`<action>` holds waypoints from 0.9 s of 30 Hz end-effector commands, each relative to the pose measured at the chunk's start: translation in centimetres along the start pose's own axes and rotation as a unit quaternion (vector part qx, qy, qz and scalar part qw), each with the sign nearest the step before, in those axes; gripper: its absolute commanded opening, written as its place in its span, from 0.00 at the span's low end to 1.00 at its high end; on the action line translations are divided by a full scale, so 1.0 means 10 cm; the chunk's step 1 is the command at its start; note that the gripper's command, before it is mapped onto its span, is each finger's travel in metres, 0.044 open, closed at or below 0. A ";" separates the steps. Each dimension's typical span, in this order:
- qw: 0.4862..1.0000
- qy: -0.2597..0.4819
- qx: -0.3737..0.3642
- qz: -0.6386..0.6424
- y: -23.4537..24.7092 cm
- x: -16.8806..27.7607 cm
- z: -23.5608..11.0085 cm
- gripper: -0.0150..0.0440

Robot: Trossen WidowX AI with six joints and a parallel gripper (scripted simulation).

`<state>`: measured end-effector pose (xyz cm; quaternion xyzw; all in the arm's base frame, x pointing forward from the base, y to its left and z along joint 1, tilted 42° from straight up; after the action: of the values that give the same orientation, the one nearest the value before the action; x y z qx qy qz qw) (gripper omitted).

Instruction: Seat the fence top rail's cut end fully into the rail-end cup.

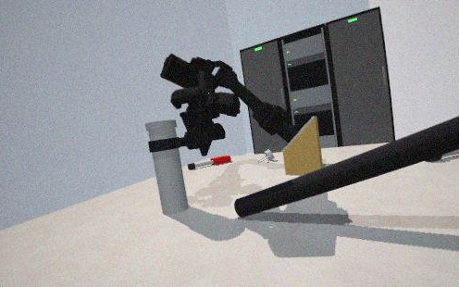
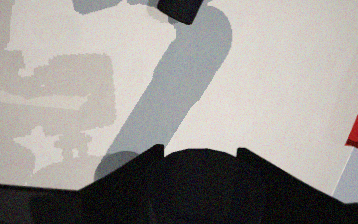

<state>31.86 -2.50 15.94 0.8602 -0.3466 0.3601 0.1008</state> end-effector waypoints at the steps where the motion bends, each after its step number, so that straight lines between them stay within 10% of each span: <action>1: 1.000 0.008 -0.003 0.018 -0.04 -0.01 0.03 0.25; 27: 0.995 0.046 -0.012 0.085 -0.16 0.01 0.10 0.25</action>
<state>33.29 -1.93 15.53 0.8132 -0.4114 0.3998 0.0979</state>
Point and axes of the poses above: the point midway between the two fingers, 35 mm back from their tips, its own z axis out along the fingers, its own y axis across the jaws, x = y × z, the point moved 3 cm from there along -z, back along the fingers, and after that the axes turned 14 degrees about -z, right-handed, at the moved point
